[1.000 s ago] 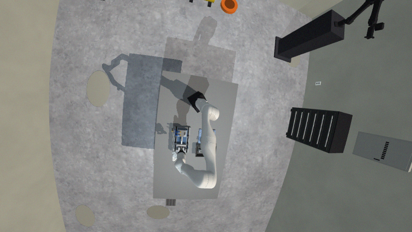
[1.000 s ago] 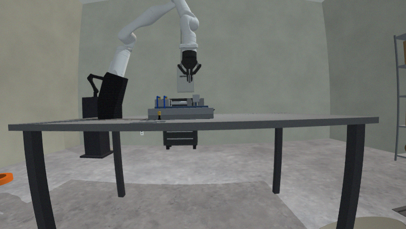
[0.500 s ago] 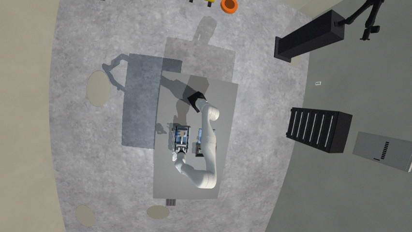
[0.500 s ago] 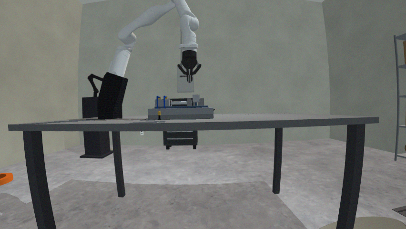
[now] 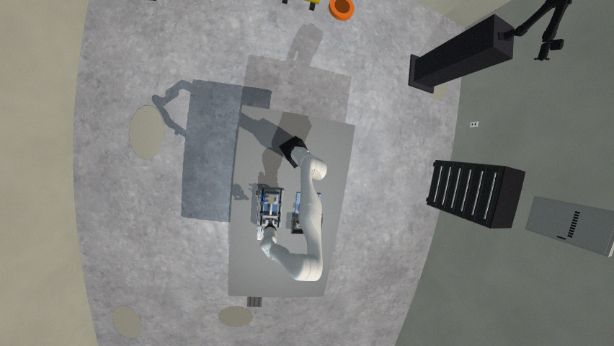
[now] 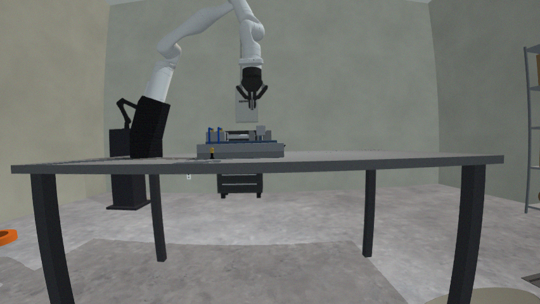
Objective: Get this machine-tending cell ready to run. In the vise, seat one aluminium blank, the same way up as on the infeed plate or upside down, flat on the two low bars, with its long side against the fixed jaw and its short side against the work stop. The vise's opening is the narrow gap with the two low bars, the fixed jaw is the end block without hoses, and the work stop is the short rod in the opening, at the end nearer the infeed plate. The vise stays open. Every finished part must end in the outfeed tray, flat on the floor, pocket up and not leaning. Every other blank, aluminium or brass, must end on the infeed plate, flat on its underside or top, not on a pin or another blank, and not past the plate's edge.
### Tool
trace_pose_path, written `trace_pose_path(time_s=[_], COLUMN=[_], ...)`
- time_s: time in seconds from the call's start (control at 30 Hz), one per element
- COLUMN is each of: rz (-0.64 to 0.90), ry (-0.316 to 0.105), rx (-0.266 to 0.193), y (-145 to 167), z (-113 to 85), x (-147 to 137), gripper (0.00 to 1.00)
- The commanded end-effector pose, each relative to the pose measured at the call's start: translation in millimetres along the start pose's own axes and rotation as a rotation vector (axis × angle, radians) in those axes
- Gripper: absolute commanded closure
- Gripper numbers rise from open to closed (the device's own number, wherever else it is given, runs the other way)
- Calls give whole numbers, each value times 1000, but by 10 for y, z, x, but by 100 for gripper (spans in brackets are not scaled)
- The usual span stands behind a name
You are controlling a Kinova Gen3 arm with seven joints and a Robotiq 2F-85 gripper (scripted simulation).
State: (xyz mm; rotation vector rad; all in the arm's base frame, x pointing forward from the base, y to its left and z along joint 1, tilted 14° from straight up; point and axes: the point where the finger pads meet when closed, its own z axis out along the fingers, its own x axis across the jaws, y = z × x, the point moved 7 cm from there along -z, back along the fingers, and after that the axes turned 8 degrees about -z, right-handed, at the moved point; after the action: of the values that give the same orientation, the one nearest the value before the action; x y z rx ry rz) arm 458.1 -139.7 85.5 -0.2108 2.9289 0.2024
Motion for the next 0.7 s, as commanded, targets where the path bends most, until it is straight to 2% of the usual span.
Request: trace_pose_path(time_s=[0.0,0.67], rz=[1,2], ry=[-2,-4], rx=[1,0], y=[-5,-7], z=[1,255], x=[-1,4], gripper=[100,100])
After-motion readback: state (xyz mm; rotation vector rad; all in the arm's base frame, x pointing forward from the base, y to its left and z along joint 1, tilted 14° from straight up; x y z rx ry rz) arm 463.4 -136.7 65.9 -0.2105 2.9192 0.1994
